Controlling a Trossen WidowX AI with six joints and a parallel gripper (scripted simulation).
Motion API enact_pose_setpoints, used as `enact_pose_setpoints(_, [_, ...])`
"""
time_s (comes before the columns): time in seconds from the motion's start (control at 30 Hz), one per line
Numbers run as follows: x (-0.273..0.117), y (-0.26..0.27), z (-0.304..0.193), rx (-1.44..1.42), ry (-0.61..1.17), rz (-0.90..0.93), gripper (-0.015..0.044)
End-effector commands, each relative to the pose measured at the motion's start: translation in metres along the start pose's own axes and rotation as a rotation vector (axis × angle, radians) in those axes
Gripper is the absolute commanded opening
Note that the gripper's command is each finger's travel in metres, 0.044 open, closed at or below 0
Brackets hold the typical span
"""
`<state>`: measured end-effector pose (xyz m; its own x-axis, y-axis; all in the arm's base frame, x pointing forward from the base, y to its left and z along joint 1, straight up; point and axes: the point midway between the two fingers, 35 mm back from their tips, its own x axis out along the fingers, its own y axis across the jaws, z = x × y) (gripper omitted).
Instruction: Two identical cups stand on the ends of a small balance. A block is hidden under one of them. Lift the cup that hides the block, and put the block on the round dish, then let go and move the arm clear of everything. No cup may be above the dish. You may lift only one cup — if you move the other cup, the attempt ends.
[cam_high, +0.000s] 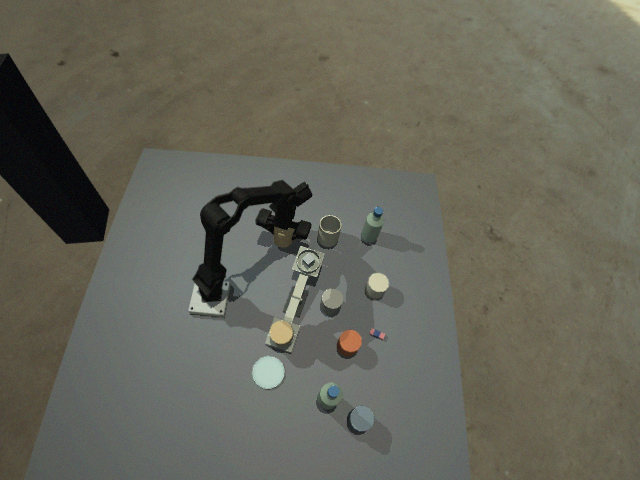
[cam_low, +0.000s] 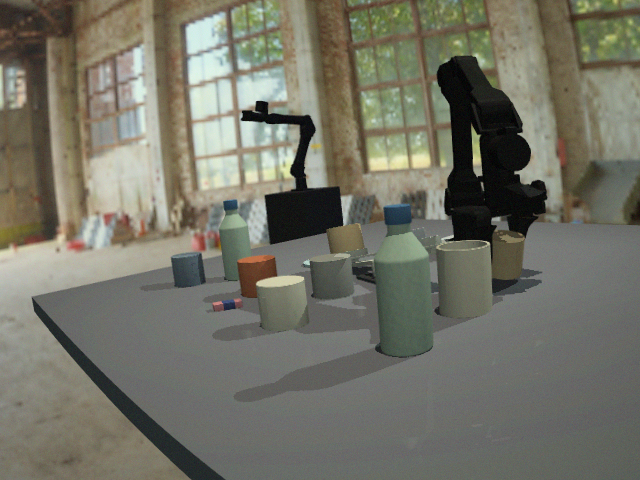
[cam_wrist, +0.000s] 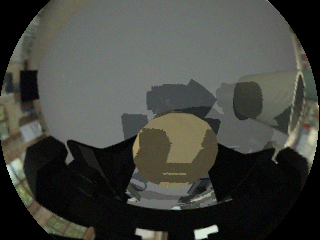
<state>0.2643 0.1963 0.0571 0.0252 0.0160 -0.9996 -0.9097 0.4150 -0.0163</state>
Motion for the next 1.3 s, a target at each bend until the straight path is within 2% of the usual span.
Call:
enact_pose_setpoints(0.0, [0.002,0.0,0.001,0.004,-0.009,-0.002,0.0])
enact_pose_setpoints(0.27, [0.015,0.0,0.001,0.004,-0.009,-0.002,0.0])
enact_pose_setpoints(0.77, [0.011,-0.001,0.001,0.0,-0.006,-0.003,0.0394])
enact_pose_setpoints(0.83, [-0.001,-0.001,0.002,0.001,-0.007,-0.003,0.044])
enact_pose_setpoints(0.93, [-0.04,0.0,0.001,0.004,-0.009,-0.002,0.044])
enact_pose_setpoints(1.1, [-0.043,0.0,0.001,0.004,-0.009,-0.002,0.044])
enact_pose_setpoints(1.27, [-0.048,-0.013,-0.006,0.056,-0.006,-0.005,0.0309])
